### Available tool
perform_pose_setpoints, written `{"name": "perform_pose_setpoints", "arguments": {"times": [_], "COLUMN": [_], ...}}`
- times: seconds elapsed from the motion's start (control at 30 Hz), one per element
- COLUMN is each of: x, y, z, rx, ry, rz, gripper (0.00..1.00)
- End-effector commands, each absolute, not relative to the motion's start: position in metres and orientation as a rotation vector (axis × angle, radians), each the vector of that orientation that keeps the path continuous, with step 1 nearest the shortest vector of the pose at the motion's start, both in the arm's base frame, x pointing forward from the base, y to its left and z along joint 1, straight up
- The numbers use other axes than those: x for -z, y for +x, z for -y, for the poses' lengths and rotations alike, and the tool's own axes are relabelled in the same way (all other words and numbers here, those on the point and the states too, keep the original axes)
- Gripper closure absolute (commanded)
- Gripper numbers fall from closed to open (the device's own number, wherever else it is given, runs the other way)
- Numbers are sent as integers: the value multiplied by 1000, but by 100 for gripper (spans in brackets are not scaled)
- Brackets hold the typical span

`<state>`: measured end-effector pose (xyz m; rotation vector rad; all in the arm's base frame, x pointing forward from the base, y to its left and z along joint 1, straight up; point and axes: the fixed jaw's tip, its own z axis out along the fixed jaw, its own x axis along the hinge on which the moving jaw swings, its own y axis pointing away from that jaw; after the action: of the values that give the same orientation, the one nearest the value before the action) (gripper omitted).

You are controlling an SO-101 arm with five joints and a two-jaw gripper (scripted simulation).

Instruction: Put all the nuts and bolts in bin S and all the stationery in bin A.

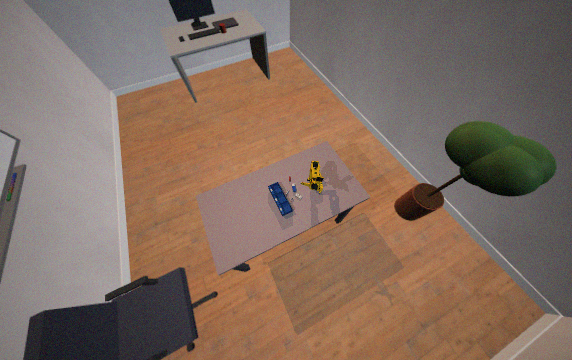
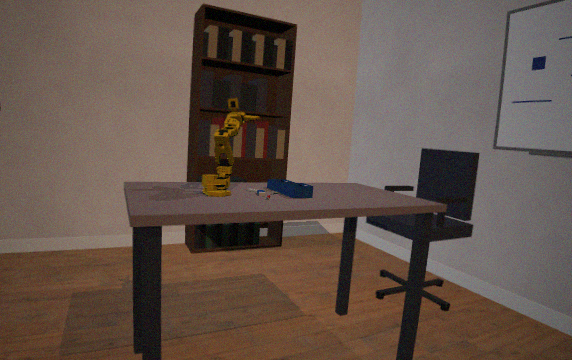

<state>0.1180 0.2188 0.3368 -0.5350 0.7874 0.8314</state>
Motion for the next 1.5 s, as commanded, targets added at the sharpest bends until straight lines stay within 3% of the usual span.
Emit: {"name": "perform_pose_setpoints", "arguments": {"times": [0.0, 1.47], "x": [-332, -259], "y": [127, 178], "z": [-218, -221], "rx": [-757, -325], "ry": [-562, -860], "rz": [-810, -1074], "gripper": [0, 0]}}
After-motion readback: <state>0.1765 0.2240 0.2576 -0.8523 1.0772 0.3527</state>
